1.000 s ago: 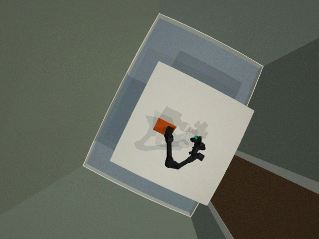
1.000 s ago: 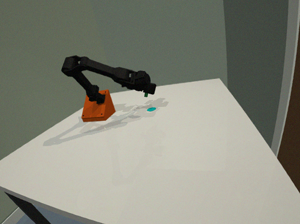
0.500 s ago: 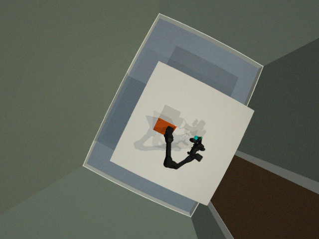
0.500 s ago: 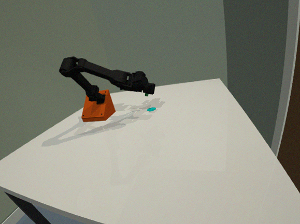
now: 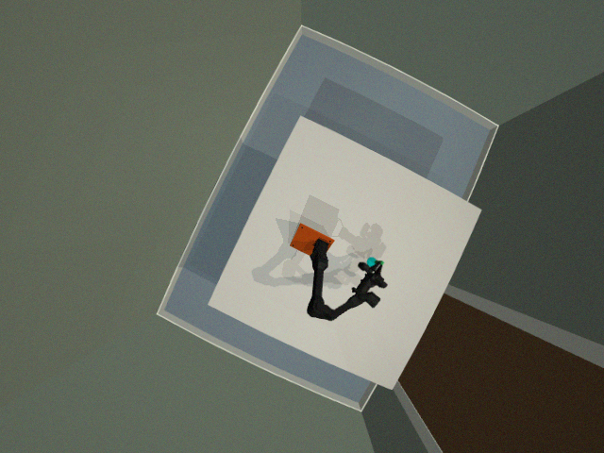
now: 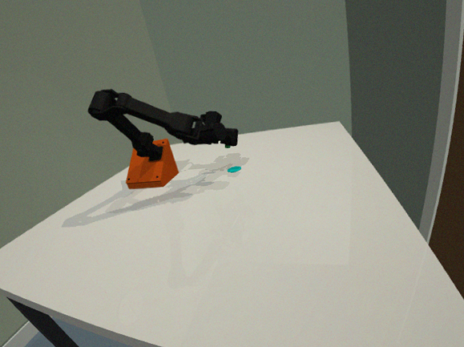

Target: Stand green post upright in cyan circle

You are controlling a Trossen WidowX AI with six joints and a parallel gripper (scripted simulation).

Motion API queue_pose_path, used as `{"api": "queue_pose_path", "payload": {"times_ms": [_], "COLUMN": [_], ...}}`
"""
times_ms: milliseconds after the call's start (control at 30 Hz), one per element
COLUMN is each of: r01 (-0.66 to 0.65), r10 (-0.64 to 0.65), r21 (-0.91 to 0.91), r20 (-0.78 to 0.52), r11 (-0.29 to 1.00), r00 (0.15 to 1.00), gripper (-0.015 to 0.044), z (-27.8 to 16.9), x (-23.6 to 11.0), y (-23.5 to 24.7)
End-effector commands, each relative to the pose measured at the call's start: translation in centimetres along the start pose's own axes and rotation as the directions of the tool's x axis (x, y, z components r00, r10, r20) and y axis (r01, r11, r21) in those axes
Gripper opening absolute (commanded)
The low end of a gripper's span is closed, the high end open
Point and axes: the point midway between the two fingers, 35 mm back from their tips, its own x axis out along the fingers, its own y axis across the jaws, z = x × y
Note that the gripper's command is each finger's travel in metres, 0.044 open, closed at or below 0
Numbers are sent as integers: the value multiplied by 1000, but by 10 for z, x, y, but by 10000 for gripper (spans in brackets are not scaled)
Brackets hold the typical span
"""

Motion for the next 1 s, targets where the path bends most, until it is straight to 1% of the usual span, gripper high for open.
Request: {"api": "queue_pose_path", "payload": {"times_ms": [0, 967], "r01": [9, 121], "r10": [-9, -98], "r21": [-15, -109], "r20": [26, 201], "r11": [1000, 987], "r00": [1000, 975], "gripper": [22, 22], "z": [0, 5], "x": [-2, -21], "y": [2, 0]}}
